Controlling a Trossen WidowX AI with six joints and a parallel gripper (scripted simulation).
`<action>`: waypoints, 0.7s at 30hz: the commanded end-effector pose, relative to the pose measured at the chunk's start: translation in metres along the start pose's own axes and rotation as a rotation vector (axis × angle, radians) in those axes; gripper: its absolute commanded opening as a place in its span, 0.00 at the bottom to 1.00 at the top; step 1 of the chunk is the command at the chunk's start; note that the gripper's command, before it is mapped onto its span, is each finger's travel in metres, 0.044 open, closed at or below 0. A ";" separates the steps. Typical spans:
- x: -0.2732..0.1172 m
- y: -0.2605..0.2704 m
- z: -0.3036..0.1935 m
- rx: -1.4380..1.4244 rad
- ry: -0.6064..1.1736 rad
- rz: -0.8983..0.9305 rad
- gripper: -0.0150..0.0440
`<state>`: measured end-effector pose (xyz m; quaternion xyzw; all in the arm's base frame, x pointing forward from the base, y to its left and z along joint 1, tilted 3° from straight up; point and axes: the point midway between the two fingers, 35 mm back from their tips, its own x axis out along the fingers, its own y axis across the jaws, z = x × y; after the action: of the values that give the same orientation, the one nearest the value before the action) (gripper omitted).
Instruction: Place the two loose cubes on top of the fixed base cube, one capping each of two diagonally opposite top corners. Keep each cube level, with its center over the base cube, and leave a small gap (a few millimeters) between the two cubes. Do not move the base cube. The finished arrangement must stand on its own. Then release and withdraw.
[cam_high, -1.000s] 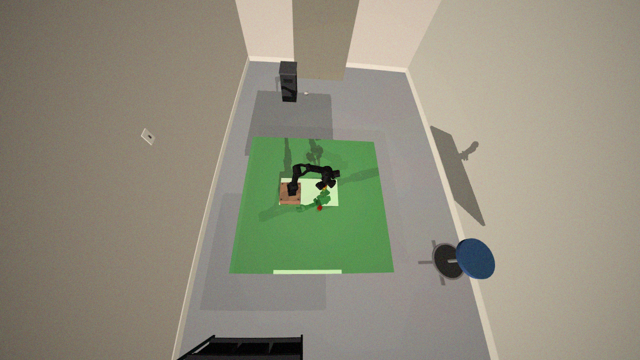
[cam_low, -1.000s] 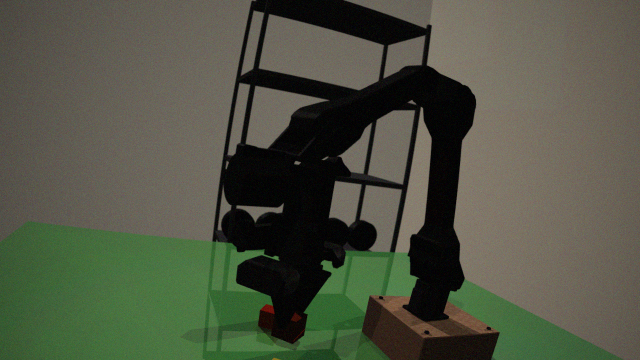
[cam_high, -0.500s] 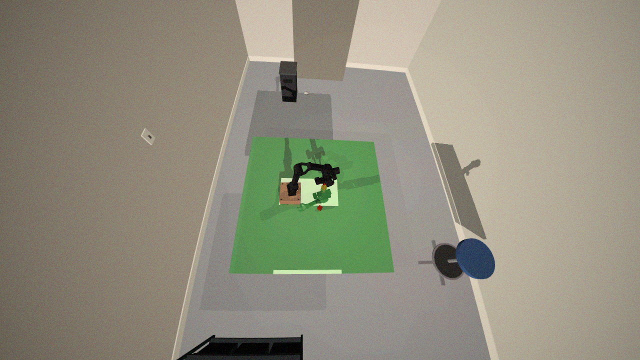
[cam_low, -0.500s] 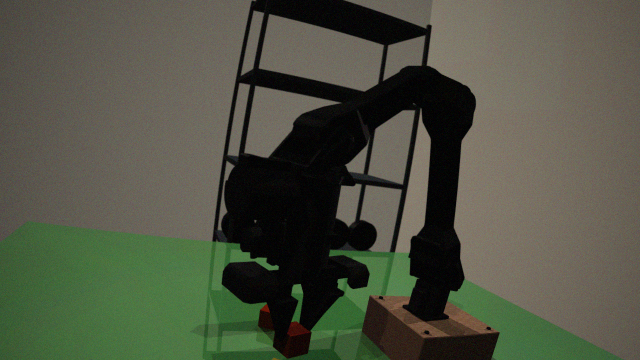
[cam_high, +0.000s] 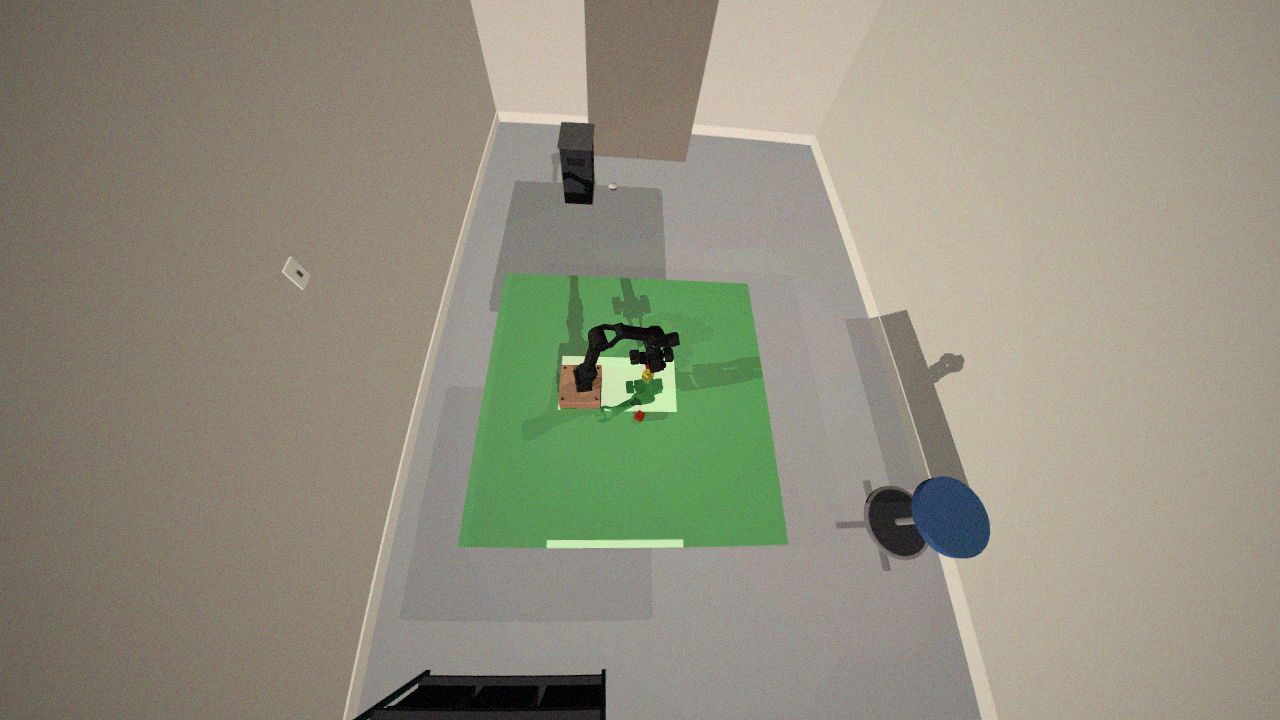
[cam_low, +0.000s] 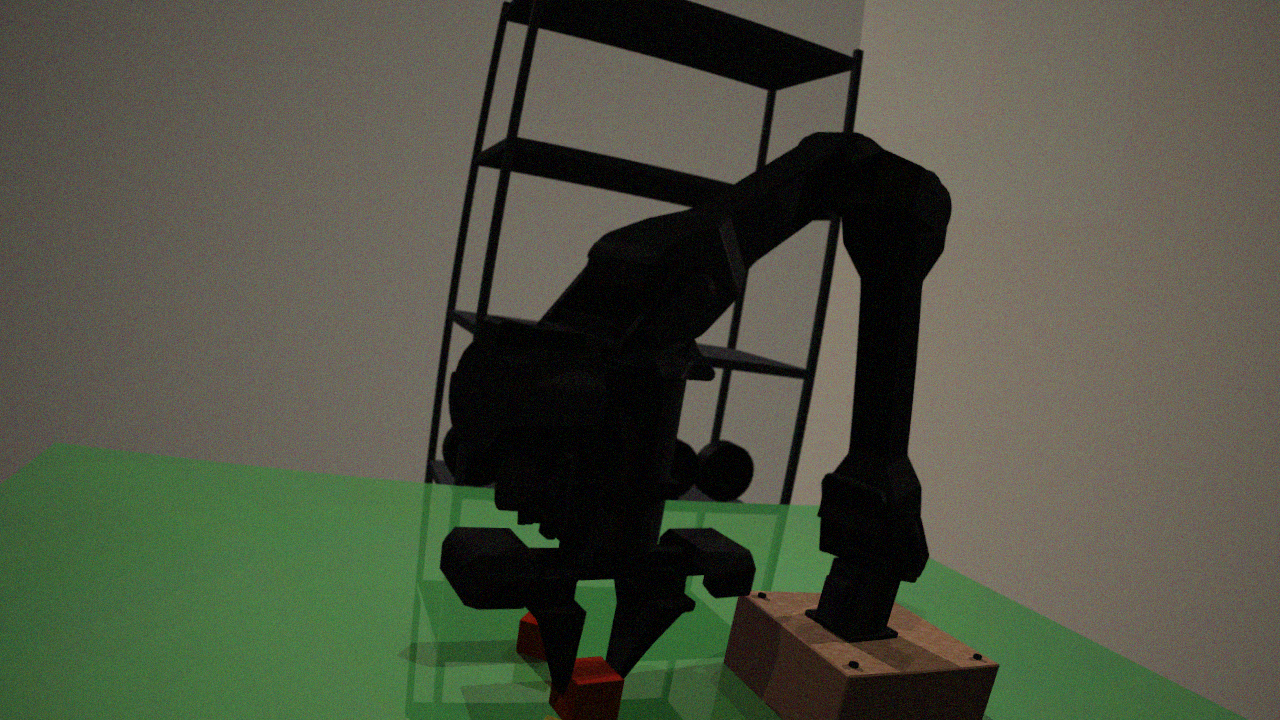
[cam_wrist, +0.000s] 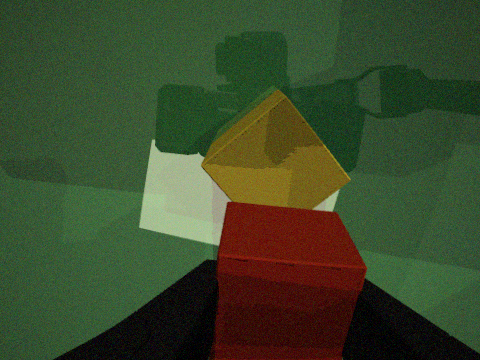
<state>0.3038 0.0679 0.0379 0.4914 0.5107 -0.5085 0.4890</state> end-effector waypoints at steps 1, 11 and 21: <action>-0.002 0.000 0.000 0.013 0.004 0.003 0.43; 0.009 0.000 0.000 0.011 0.004 0.003 0.43; 0.026 0.000 0.000 0.009 0.004 0.003 0.43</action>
<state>0.3049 0.0675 0.0176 0.4966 0.5069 -0.5070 0.4894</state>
